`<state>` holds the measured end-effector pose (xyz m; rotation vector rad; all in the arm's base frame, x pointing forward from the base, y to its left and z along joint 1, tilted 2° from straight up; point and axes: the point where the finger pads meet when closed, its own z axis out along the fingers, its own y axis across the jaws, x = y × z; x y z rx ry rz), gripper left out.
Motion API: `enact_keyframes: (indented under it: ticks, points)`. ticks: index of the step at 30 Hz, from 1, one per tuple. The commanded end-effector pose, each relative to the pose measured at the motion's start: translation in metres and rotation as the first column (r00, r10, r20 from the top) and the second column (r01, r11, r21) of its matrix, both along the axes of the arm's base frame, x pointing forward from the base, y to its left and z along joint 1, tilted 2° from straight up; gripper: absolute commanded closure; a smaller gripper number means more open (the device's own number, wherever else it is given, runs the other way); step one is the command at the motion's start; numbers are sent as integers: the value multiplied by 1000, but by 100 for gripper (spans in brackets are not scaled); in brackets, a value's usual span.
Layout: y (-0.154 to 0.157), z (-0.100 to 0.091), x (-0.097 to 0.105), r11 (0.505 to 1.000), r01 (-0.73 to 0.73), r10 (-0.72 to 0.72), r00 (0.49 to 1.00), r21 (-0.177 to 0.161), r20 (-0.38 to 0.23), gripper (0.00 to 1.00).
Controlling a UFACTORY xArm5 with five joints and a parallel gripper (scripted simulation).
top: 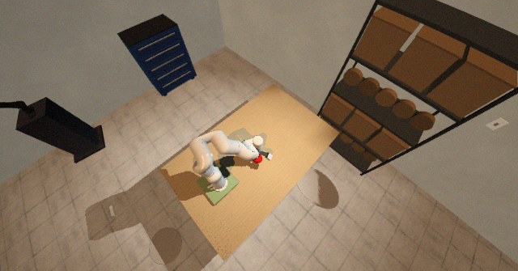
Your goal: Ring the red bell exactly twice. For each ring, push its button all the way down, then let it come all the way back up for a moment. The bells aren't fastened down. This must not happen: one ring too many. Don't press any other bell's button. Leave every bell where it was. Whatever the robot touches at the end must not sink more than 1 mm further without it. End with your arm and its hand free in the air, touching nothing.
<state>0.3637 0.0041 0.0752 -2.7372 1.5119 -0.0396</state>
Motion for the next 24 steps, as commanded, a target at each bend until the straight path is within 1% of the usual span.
enact_keyframes:
  ticks: [1,16,24]
  points:
    - [0,-3,1,1000,0,0,1000,0,3,100]
    - [0,-3,1,1000,0,0,1000,0,3,100]
    - [0,-7,1,1000,0,0,1000,0,3,100]
